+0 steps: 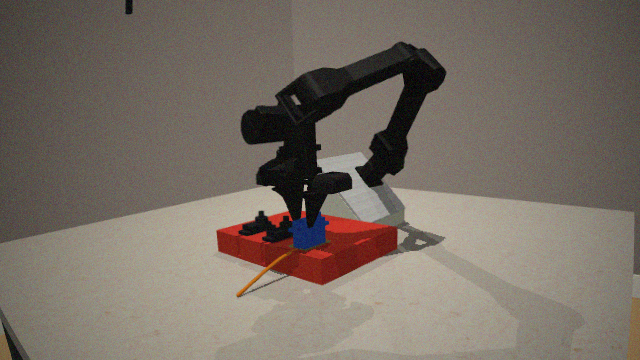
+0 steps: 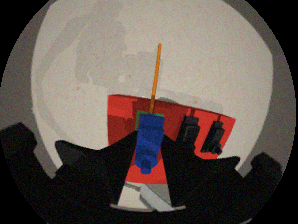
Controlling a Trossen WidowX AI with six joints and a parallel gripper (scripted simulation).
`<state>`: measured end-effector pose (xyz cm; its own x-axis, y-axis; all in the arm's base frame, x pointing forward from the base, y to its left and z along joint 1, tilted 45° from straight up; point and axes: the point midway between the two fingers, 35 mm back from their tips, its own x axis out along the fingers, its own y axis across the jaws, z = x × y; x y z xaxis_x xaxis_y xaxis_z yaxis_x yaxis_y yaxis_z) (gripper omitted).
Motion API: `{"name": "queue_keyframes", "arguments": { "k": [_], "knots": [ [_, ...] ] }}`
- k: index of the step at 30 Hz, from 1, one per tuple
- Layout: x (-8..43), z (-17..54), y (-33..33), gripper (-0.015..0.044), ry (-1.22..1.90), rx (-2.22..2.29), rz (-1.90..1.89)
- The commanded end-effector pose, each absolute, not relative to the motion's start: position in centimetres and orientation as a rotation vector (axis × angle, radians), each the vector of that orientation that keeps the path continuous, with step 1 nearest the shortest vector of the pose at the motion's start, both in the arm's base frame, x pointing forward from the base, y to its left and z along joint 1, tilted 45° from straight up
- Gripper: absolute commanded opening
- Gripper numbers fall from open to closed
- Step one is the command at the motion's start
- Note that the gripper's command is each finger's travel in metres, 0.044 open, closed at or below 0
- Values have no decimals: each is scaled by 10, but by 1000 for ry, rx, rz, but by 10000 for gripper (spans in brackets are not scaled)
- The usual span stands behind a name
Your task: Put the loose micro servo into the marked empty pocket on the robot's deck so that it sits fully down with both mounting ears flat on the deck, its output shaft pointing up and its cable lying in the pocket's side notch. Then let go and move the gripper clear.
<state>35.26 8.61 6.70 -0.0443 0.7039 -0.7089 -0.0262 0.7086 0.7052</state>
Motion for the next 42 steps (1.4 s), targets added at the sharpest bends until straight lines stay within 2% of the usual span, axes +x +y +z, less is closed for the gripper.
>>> {"name": "queue_keyframes", "arguments": {
  "k": [1,27,34,42],
  "knots": [
    [353,64,87,0,1513,592,641],
    [351,43,108,0,1512,593,642],
    [351,45,108,184,1512,593,642],
    [346,69,82,188,1513,592,641]
  ]
}}
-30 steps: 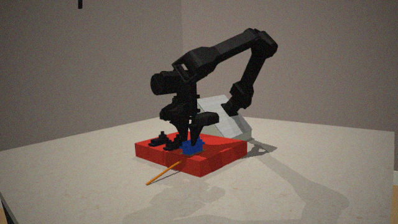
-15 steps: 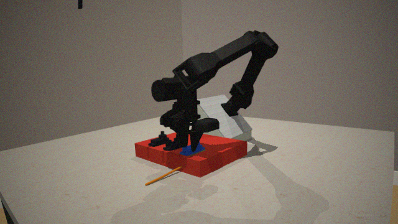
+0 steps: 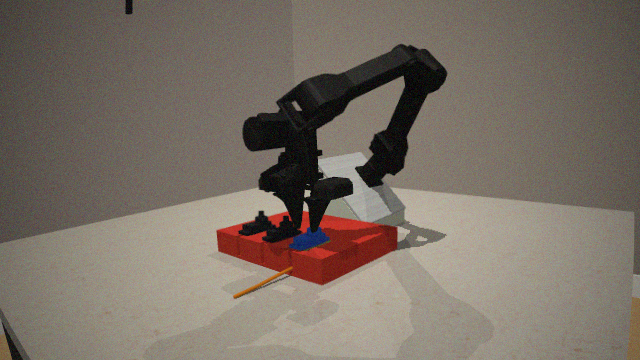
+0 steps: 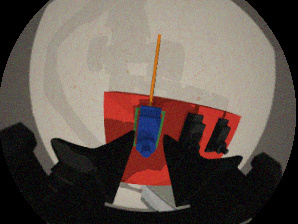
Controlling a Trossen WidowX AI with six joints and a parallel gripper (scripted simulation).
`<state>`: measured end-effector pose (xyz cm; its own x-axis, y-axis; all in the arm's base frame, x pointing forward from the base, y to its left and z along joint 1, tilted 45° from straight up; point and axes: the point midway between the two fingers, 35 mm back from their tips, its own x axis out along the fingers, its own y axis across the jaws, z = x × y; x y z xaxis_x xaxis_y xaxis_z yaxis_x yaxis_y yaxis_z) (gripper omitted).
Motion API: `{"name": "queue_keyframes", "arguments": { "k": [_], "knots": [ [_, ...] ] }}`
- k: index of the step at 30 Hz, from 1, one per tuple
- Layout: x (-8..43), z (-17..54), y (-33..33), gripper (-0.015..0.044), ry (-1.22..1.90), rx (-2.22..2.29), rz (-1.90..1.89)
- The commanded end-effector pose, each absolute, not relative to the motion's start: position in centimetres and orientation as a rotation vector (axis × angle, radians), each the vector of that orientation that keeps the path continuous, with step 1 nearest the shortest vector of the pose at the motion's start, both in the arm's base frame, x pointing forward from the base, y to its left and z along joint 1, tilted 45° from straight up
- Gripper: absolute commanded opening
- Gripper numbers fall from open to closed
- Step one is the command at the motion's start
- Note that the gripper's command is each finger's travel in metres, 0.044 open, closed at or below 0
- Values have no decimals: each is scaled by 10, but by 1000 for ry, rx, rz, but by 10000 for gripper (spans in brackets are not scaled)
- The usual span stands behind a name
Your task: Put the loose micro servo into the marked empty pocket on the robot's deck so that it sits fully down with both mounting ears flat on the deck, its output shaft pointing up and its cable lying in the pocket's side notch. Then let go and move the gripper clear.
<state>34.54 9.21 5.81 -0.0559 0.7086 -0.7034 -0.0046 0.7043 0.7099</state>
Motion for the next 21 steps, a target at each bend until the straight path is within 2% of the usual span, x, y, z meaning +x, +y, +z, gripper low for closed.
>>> {"name": "queue_keyframes", "arguments": {
  "k": [1,3,7,13,21],
  "knots": [
    [345,68,82,188,1513,592,641],
    [346,68,81,188,1513,592,641],
    [326,78,68,293,1518,598,632],
    [255,112,35,440,1520,593,635],
    [247,119,29,440,1519,593,637]
  ]
}}
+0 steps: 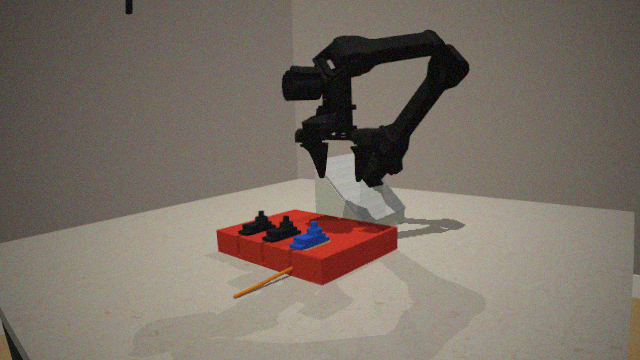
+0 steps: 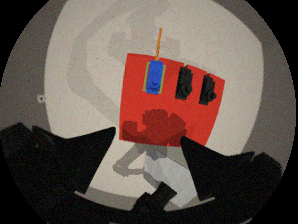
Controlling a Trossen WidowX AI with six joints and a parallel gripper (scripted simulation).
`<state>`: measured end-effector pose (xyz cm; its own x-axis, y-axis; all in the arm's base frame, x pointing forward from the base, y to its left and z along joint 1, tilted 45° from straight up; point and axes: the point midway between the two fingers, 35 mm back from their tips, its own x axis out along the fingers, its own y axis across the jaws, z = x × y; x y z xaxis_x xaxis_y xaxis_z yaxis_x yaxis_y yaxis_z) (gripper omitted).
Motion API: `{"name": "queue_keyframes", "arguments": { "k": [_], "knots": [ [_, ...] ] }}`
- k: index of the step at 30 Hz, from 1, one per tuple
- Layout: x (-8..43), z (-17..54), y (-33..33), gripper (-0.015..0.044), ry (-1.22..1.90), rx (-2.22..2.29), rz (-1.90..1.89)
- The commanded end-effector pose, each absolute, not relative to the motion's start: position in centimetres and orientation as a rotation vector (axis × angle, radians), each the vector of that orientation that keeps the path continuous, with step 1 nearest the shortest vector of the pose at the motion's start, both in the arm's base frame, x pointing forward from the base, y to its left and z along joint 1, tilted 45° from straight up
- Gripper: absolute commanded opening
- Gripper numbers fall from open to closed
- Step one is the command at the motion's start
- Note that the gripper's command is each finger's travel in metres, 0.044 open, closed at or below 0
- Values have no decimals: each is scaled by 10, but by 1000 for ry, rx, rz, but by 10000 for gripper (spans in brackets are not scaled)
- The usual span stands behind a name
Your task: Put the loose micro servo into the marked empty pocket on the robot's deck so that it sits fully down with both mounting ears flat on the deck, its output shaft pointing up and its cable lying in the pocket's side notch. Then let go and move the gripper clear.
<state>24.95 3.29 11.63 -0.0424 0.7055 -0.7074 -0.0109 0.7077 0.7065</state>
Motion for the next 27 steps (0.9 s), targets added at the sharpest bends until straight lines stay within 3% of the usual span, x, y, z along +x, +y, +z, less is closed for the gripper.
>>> {"name": "queue_keyframes", "arguments": {
  "k": [1,27],
  "knots": [
    [247,123,25,440,1517,593,636],
    [249,147,2,440,1511,596,635]
  ]
}}
